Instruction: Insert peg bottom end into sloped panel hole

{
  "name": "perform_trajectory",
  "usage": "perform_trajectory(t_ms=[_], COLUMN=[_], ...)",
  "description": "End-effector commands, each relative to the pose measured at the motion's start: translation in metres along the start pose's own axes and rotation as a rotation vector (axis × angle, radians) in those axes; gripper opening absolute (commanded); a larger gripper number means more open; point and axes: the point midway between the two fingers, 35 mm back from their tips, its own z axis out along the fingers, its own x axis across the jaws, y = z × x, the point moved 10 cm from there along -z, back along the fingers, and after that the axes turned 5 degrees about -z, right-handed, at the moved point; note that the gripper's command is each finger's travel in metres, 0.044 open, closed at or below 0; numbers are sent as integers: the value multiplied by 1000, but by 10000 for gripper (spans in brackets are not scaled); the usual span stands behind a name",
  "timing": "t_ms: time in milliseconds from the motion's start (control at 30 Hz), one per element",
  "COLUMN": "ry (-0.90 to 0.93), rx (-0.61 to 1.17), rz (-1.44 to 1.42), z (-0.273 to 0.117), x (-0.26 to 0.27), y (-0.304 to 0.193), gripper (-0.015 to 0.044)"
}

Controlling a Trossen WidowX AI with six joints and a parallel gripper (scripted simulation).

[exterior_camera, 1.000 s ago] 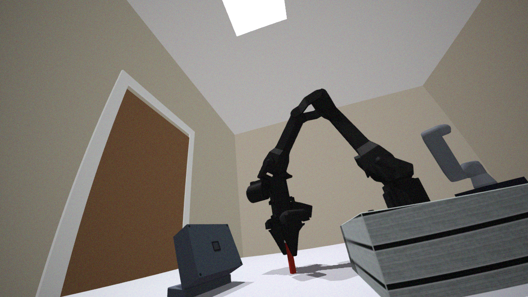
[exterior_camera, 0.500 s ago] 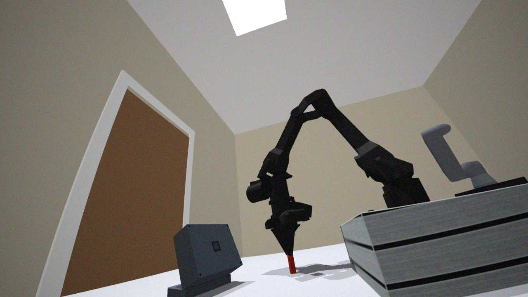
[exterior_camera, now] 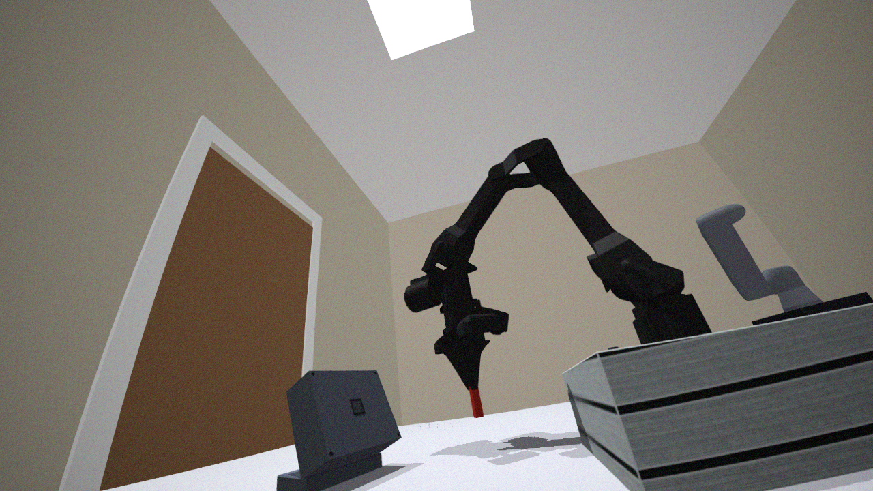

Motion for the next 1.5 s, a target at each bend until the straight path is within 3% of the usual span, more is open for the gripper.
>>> perform_trajectory(t_ms=[0, 233, 1467], ry=[6, 9, 241], rx=[1, 0, 23], rz=[2, -1, -200], z=[-22, -33, -10], x=[0, -1, -31], y=[-1, -1, -30], gripper=[0, 0, 0])
